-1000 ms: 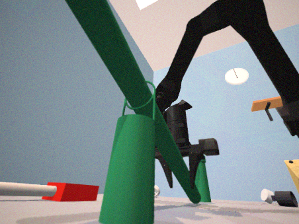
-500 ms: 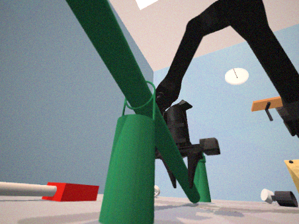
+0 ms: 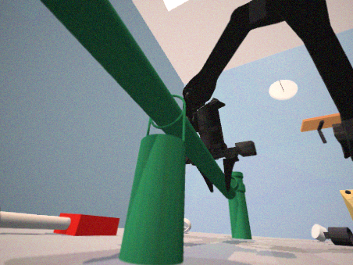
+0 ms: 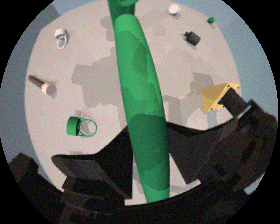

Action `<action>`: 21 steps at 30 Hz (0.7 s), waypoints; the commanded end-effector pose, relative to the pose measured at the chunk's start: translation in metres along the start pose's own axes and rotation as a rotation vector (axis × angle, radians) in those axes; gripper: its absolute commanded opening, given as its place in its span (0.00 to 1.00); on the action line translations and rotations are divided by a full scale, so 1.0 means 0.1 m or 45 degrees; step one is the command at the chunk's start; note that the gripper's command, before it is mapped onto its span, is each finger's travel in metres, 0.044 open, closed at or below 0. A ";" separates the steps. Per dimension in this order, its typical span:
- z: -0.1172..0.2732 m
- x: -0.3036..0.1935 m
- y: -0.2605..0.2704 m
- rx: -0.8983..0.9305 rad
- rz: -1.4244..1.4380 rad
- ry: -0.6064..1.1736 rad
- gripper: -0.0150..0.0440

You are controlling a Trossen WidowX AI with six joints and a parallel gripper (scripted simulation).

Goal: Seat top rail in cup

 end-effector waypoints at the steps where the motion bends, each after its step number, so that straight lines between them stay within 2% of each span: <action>1: 0.22 0.11 -0.01 0.020 -0.008 -0.116 0.25; 21: 0.17 0.08 -0.02 0.006 -0.012 -0.087 0.25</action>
Point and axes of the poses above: the point midway between the two fingers, 35 mm back from their tips, its own z axis back along the fingers, its own y axis across the jaws, x = y × z, the point moved 4 cm from there along z, back along the fingers, and after that the axes turned 3 degrees about -z, right-handed, at the moved point
